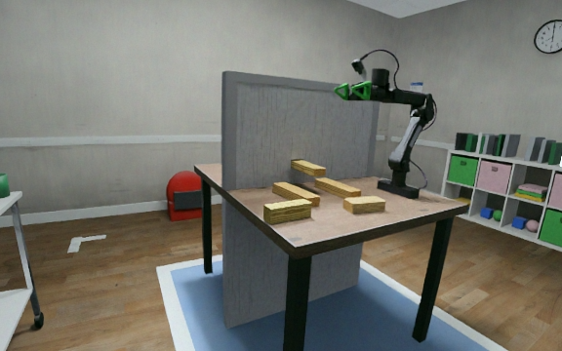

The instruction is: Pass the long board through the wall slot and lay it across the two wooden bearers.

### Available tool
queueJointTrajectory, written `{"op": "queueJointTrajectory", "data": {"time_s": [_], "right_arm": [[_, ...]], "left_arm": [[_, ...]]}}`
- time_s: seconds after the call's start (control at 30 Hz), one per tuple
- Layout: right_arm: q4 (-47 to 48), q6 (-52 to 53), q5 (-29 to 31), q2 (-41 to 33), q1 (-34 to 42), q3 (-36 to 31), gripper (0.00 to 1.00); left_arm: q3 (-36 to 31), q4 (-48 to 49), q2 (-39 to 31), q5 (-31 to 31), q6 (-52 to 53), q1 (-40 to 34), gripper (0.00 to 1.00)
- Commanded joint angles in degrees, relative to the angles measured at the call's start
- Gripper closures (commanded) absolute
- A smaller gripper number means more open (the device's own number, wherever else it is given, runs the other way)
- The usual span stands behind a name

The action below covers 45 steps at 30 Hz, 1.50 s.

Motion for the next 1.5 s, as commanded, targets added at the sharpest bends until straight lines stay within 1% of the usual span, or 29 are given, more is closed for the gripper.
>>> {"op": "queueJointTrajectory", "data": {"time_s": [0.0,0.1,0.17,0.2,0.3,0.33,0.43,0.5,0.57,0.67,1.0,1.03,1.07,1.2,1.3,1.33,1.37,1.47], "right_arm": [[2.81,0.16,-5.29,-2.98,-0.92,2.64,1.00],[3.02,0.12,-5.65,-2.93,-0.09,2.46,1.00],[3.17,0.42,-5.61,-2.73,0.22,0.80,1.00],[2.21,0.48,-4.12,-3.00,-1.25,3.42,1.00],[2.19,0.47,-4.18,-2.99,-0.72,3.41,1.00],[2.82,-1.52,-5.47,-2.92,-0.04,3.07,1.00],[2.42,-0.01,-4.89,-2.77,-0.04,3.20,1.00],[3.34,-2.22,-6.78,-1.88,0.13,2.75,1.00],[2.88,-0.37,-5.80,-2.45,0.08,2.91,1.00],[2.94,-0.26,-5.78,-2.54,0.17,2.81,1.00],[3.02,-0.22,-6.05,-2.55,0.26,2.66,1.00],[3.26,-0.13,-6.56,-1.79,-0.49,1.67,1.00],[3.30,-0.27,-6.68,-2.37,-1.02,2.61,1.00],[3.57,0.15,-7.16,-0.23,-1.04,-0.46,1.00],[3.61,-0.06,-7.57,-1.20,-0.66,0.08,1.00],[3.23,-0.09,-7.25,-1.86,-0.04,1.93,1.00],[3.19,-0.07,-7.26,-2.19,-0.02,2.34,1.00],[3.25,0.19,-7.25,-2.41,0.15,2.39,1.00]], "left_arm": [[2.52,1.08,-0.63,-0.20,-0.45,0.25,0.00],[2.52,1.08,-0.63,-0.20,-0.45,0.25,0.00],[2.52,1.08,-0.63,-0.20,-0.45,0.25,0.00],[2.52,1.08,-0.63,-0.20,-0.45,0.25,0.00],[2.52,1.08,-0.63,-0.20,-0.45,0.25,0.00],[2.52,1.08,-0.63,-0.20,-0.45,0.25,0.00],[2.52,1.08,-0.63,-0.20,-0.45,0.25,0.00],[2.52,1.08,-0.63,-0.20,-0.45,0.25,0.00],[2.52,1.08,-0.63,-0.20,-0.45,0.25,0.00],[2.52,1.08,-0.63,-0.20,-0.45,0.25,0.00],[2.52,1.08,-0.63,-0.20,-0.45,0.25,0.00],[2.52,1.08,-0.63,-0.20,-0.45,0.25,0.00],[2.52,1.08,-0.63,-0.20,-0.45,0.25,0.00],[2.52,1.08,-0.63,-0.20,-0.45,0.25,0.00],[2.52,1.08,-0.63,-0.20,-0.45,0.25,0.00],[2.52,1.08,-0.63,-0.20,-0.45,0.25,0.00],[2.52,1.08,-0.63,-0.20,-0.45,0.25,0.00],[2.52,1.08,-0.63,-0.20,-0.45,0.25,0.00]]}}
